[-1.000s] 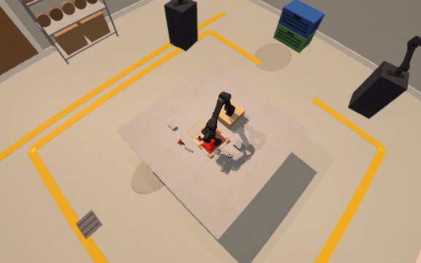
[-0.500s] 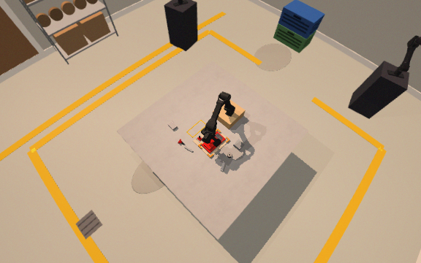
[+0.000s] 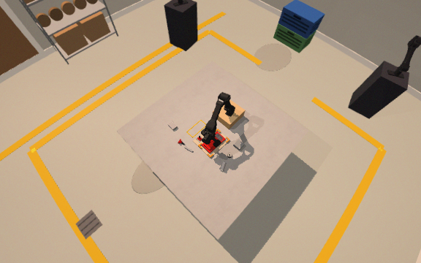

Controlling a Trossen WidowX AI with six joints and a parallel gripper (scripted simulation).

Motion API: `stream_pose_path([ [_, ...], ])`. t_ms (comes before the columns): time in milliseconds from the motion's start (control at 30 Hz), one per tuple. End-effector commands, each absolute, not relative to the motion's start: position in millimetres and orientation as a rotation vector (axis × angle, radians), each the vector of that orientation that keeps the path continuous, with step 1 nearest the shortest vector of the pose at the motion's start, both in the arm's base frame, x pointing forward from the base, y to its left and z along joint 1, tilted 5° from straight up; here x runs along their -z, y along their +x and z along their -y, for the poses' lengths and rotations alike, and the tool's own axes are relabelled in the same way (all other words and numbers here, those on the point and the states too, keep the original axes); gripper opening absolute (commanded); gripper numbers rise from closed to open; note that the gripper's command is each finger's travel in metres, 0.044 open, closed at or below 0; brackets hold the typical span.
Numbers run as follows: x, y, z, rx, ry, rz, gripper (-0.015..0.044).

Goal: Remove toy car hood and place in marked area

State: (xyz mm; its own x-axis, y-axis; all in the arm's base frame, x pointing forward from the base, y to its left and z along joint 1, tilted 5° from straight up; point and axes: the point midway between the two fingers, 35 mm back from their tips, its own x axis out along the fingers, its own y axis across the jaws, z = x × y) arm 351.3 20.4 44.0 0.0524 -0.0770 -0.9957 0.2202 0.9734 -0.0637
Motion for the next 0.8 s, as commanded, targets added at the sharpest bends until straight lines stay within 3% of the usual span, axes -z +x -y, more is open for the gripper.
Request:
stream_pose_path([
  [0,-35.6,350.2,-19.0,0.232,0.112,-1.512,0.0440],
  [767,-14.8,350.7,-16.3,0.232,0.112,-1.512,0.0440],
])
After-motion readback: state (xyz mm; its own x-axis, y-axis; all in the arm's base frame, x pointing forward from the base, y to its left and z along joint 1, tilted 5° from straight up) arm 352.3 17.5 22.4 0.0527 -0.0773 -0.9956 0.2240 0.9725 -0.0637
